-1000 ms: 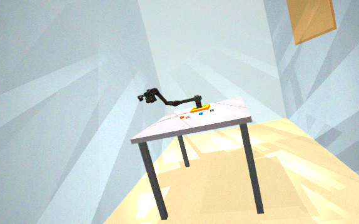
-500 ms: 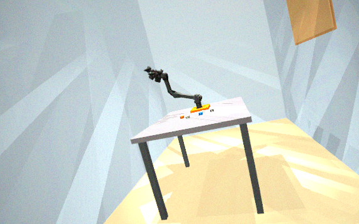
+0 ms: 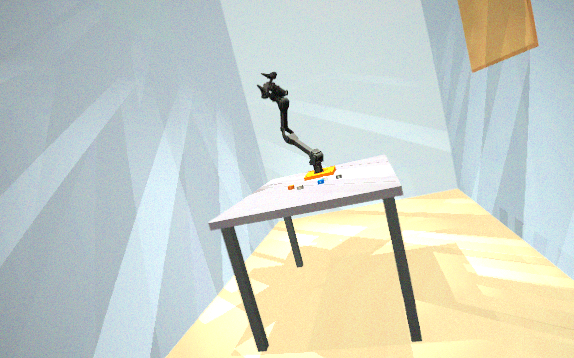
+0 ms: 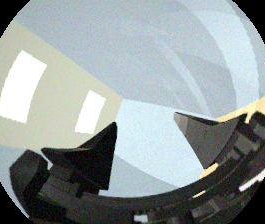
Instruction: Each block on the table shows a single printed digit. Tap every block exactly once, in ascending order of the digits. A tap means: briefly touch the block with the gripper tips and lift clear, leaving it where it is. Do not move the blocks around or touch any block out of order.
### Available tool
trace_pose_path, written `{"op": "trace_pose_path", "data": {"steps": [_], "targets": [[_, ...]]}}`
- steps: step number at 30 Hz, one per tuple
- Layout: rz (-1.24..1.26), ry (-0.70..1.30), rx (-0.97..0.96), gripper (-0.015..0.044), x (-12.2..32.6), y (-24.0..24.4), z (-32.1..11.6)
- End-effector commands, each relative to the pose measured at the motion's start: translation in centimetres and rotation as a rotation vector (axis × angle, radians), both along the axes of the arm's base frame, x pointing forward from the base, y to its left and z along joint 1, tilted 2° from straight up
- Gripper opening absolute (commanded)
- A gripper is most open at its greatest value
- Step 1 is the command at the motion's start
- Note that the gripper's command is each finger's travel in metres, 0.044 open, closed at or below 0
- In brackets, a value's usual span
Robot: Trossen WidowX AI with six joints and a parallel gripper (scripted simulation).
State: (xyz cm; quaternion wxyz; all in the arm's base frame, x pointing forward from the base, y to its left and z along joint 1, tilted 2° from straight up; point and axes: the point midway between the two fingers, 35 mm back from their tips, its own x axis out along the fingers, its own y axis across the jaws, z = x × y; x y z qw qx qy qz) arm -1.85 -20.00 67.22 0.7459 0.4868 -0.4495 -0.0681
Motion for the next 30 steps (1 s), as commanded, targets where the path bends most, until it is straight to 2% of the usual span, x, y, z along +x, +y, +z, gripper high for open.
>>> {"op": "trace_pose_path", "data": {"steps": [1,8,15,23,30], "targets": [[-0.109,0.132,-0.235,0.0400,3.5,6.2,1.4],[-0.275,0.435,-0.633,0.0400,12.9,15.0,0.4],[-0.339,0.822,-0.965,0.0400,24.4,18.6,-5.9],[-0.240,1.327,-1.205,0.0400,34.5,16.1,-17.9],[0.021,1.777,-1.248,0.0400,37.7,10.4,-30.5]]}}
